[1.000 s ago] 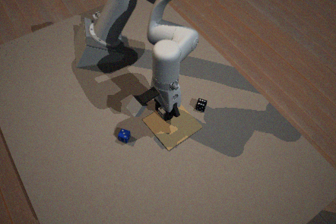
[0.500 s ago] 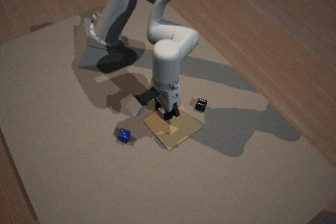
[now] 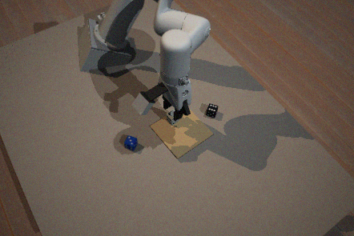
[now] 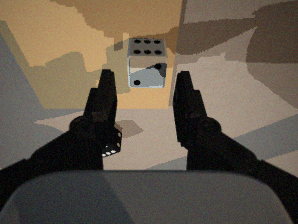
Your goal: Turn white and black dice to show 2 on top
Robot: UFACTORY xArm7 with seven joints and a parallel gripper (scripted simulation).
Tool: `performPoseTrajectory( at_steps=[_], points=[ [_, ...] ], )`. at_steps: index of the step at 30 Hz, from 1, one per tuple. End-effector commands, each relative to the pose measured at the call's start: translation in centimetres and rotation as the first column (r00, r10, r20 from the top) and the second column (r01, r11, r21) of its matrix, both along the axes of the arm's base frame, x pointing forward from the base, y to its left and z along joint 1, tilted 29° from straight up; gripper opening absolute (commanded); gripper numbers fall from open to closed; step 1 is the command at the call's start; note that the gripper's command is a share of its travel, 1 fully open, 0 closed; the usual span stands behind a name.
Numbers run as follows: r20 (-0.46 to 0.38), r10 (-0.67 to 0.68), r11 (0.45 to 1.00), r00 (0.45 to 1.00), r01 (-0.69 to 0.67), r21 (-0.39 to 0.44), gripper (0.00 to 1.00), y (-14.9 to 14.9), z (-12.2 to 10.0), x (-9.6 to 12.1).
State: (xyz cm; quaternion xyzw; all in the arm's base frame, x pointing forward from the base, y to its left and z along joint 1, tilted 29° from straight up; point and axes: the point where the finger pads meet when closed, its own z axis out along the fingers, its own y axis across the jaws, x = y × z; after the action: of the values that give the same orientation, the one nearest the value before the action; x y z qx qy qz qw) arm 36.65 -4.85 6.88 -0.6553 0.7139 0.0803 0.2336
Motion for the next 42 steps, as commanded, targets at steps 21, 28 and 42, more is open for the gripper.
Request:
performPoseTrajectory(
  at_steps=[21, 28, 42],
  points=[
    [0.001, -0.001, 1.0, 1.0, 0.001, 0.0, 1.0, -2.0, 4.3, -1.1],
    [0.001, -0.001, 1.0, 1.0, 0.001, 0.0, 1.0, -2.0, 4.3, -1.1],
    [-0.011, -0.028, 1.0, 1.0, 0.028, 0.007, 1.0, -1.9, 4.4, -1.1]
  ],
)
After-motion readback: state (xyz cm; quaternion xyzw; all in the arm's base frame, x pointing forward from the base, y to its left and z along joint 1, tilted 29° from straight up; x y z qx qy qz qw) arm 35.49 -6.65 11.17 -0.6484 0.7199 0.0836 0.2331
